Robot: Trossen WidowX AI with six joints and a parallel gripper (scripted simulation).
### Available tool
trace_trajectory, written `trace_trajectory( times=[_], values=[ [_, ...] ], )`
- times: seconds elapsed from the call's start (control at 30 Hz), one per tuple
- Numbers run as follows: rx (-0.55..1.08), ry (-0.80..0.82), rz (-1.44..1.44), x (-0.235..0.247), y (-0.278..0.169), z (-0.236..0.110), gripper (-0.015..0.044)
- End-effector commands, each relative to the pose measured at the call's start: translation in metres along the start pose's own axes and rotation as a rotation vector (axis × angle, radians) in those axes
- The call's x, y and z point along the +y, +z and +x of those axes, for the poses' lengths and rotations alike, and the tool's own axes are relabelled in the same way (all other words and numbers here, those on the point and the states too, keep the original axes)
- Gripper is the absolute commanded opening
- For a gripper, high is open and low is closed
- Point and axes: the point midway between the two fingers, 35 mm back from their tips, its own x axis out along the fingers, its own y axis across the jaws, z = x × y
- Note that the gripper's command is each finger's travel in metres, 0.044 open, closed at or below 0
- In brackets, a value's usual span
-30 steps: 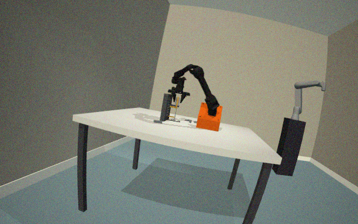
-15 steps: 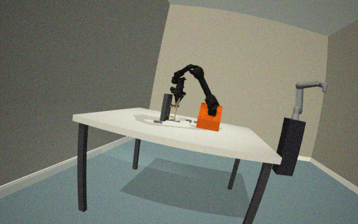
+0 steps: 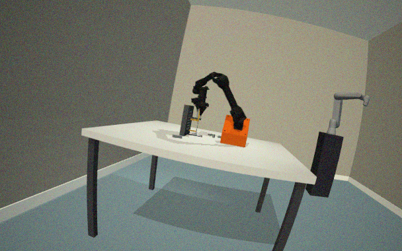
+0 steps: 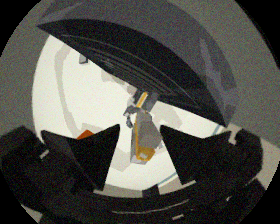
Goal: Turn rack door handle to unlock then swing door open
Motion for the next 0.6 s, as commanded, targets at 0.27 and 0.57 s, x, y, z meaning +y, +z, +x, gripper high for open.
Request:
trace_trajectory(
  times=[0.27,0.57],
  values=[
    [-0.001,0.0,-0.655,-0.0001,-0.0002,0.0004,0.0288],
    [-0.002,0.001,-1.101,0.0002,0.0001,0.0004,0.0288]
  ],
)
